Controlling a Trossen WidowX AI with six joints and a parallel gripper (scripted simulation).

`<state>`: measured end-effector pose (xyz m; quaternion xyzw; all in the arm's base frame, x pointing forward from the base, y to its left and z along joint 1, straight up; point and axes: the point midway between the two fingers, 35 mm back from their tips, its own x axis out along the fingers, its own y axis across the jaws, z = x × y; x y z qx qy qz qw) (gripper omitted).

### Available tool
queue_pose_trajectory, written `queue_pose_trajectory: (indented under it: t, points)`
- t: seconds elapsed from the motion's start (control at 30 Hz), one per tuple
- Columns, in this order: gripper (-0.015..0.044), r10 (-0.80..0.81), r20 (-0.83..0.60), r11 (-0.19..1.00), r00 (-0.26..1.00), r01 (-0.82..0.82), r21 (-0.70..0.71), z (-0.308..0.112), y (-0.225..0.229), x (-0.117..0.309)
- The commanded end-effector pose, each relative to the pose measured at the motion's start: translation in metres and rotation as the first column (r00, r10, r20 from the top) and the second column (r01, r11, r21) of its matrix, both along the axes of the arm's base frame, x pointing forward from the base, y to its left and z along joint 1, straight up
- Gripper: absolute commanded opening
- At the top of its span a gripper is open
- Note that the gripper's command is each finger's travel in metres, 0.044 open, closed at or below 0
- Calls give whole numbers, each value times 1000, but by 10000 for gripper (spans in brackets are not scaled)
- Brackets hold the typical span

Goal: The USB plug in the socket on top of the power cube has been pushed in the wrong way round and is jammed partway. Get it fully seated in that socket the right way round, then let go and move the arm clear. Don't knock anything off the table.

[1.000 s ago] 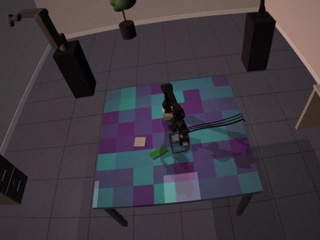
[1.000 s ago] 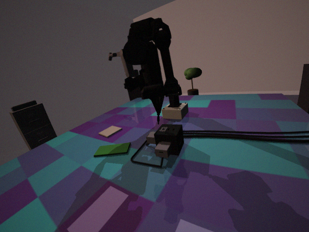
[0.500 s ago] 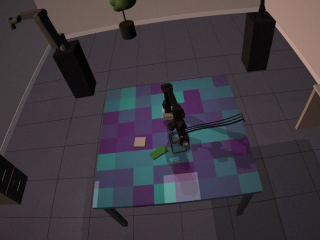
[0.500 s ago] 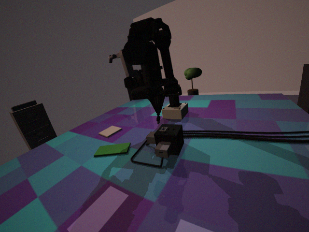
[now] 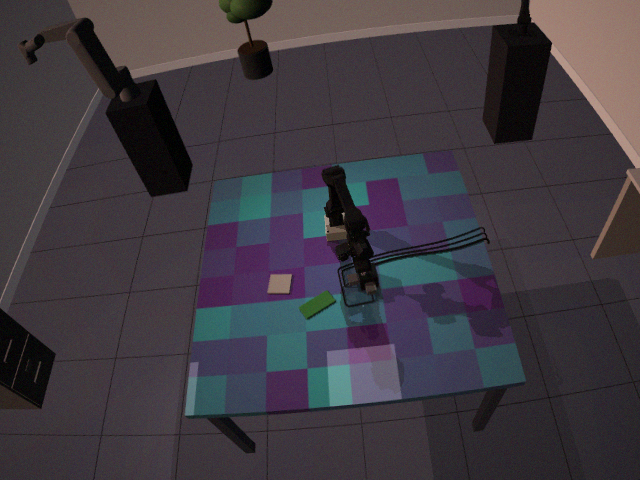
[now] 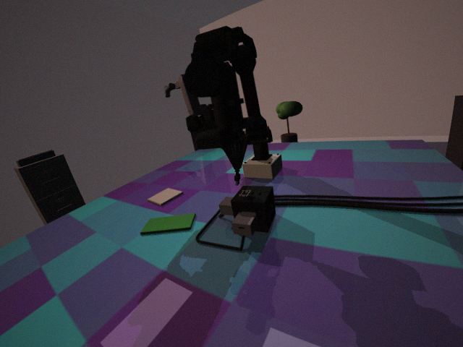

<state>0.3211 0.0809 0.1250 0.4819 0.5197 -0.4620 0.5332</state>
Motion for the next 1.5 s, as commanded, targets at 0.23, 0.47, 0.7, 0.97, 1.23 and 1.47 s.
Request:
queue_pose_trajectory:
  t: [0.23,0.47,0.7,0.97,1.23,1.47]
  points:
    - [0,0,-1,1000,1000,0,11,-1,1,0]
    - [0,0,-2,1000,1000,0,17,-2,1,0]
    - [0,-1,-2,1000,1000,1,23,-3,2,0]
    - [0,-1,-3,1000,1000,1,30,-4,3,0]
    - [0,-2,-4,999,1000,2,36,-5,3,0]
    - [0,-2,-4,999,1000,2,42,-6,4,0]
